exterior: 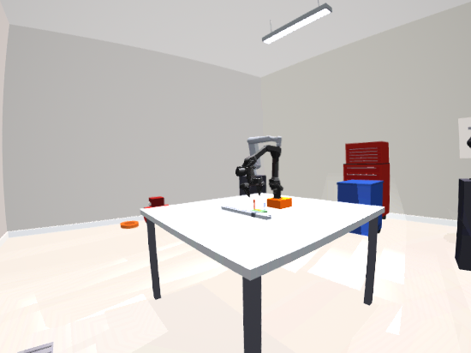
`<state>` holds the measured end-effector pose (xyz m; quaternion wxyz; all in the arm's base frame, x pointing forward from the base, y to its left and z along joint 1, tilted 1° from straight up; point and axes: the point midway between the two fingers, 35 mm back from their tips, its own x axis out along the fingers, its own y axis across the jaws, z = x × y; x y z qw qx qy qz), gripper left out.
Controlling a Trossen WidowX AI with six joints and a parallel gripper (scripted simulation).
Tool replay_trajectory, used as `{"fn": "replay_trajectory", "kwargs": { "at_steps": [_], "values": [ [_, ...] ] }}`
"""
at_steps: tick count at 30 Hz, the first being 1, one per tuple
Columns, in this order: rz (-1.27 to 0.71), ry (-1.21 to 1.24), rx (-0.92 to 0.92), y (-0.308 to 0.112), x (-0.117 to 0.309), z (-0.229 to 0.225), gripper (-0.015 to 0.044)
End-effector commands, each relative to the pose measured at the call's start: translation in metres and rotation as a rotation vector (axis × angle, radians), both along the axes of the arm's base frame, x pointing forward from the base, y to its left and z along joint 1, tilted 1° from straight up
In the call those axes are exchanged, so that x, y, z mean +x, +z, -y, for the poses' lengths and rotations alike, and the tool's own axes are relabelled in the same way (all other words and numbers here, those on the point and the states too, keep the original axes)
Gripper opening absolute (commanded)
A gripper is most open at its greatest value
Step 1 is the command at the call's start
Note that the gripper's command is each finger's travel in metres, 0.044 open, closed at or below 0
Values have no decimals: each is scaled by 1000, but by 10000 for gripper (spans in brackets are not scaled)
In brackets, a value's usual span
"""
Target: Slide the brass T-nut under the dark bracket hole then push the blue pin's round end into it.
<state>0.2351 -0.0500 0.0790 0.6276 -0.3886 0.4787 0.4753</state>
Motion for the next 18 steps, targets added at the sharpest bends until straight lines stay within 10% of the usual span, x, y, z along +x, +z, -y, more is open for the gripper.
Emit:
{"fn": "replay_trajectory", "kwargs": {
  "at_steps": [1,18],
  "values": [
    [-4,6,6,-10,-2,-1,440],
    [-4,6,6,-34,-1,1,440]
  ]
}}
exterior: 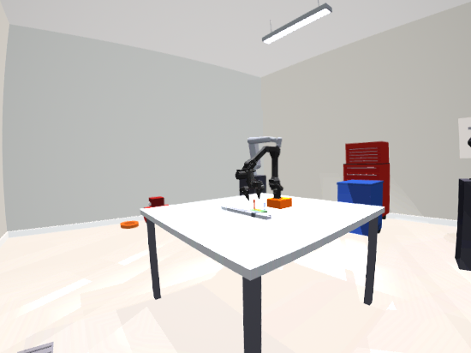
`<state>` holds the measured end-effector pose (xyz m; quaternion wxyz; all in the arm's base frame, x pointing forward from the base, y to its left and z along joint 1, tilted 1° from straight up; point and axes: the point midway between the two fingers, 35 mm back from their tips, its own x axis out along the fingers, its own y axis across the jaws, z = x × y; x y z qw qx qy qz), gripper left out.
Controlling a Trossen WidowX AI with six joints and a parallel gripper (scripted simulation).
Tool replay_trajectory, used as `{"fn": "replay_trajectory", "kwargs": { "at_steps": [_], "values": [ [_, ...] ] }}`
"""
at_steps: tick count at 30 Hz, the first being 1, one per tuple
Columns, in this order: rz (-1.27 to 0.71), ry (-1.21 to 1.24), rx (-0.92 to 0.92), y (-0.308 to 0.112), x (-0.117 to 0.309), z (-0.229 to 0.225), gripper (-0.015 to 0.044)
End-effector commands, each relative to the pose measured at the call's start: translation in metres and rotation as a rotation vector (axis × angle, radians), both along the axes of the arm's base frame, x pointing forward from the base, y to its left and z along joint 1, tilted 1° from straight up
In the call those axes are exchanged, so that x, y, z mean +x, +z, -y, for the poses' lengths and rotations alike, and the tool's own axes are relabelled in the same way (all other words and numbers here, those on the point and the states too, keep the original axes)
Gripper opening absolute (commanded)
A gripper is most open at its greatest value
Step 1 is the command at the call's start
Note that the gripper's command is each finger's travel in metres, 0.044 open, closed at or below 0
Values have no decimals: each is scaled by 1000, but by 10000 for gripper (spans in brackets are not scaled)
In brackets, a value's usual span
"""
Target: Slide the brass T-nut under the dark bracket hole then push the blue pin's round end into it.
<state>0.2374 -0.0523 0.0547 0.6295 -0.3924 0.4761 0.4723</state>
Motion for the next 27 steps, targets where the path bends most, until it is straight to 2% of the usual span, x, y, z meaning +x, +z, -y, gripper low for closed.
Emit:
{"fn": "replay_trajectory", "kwargs": {
  "at_steps": [1,19,27],
  "values": [
    [-15,6,10,-11,-3,-2,440],
    [-16,6,10,-37,-4,-1,440],
    [-16,6,10,-37,-4,-1,230]
  ]
}}
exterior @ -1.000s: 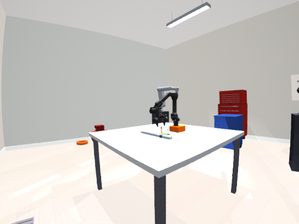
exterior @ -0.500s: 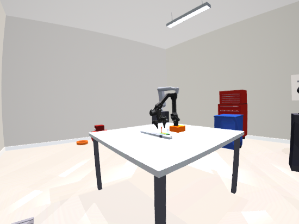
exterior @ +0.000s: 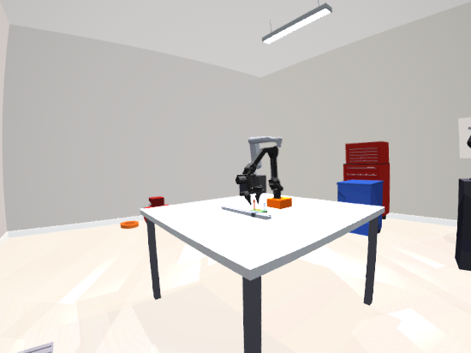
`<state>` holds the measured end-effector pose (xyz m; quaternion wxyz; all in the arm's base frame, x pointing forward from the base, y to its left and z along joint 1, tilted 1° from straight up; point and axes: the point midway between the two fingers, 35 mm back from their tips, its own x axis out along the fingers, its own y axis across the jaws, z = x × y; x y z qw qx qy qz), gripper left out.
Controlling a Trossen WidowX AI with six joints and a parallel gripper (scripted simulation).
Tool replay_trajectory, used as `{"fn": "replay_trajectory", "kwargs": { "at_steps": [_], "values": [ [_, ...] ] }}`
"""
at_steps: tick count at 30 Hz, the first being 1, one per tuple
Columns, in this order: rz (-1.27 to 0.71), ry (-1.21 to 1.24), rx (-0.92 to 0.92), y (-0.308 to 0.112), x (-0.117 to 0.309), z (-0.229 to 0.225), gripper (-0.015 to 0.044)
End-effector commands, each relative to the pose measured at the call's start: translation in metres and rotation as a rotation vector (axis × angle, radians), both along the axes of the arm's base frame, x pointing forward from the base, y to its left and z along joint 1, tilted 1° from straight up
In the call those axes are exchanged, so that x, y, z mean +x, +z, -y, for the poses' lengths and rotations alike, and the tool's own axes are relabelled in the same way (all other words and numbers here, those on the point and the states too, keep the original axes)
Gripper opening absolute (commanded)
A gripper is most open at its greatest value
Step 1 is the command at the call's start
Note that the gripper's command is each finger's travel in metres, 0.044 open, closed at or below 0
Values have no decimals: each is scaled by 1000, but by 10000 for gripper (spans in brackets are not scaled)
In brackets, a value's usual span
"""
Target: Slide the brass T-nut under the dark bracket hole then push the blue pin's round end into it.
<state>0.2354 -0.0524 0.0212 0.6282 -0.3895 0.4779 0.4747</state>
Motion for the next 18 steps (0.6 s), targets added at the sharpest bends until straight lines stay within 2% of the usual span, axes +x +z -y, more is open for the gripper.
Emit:
{"fn": "replay_trajectory", "kwargs": {
  "at_steps": [1,15,18],
  "values": [
    [-8,6,7,-3,-2,-1,204],
    [-8,6,7,-3,-2,-1,-144],
    [-8,6,7,-3,-2,-1,-150]
  ]
}}
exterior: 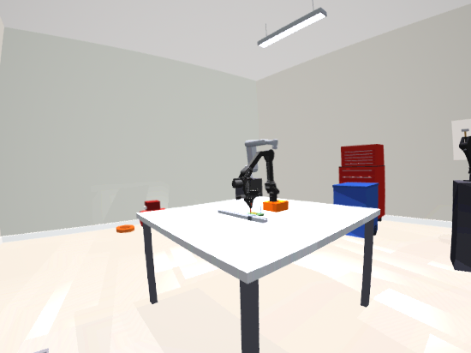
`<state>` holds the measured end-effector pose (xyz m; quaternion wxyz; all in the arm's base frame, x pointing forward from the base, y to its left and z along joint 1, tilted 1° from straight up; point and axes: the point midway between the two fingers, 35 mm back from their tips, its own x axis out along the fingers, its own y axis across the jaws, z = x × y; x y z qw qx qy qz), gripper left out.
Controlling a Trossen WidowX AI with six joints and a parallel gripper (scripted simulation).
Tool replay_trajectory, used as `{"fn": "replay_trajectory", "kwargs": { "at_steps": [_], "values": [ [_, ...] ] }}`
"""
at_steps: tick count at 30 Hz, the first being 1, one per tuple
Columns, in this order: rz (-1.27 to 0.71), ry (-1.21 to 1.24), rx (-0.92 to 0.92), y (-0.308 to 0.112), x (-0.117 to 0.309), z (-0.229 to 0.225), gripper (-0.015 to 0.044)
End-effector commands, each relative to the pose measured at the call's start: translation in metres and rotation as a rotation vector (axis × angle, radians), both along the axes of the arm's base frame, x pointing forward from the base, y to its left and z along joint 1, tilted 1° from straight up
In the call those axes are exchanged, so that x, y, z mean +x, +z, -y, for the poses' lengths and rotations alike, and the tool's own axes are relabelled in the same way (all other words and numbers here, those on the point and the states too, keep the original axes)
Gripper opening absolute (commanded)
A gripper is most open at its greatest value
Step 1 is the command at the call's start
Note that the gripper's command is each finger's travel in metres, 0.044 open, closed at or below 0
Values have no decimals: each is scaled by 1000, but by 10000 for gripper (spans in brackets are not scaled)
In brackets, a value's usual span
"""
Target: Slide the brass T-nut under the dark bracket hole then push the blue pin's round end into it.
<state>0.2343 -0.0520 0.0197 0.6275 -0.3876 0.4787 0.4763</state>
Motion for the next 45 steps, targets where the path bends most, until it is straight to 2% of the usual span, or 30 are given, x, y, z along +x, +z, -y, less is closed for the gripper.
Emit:
{"fn": "replay_trajectory", "kwargs": {
  "at_steps": [1,45],
  "values": [
    [-2,4,5,-1,-1,-1,-150],
    [0,-2,5,64,4,-1,-150]
  ]
}}
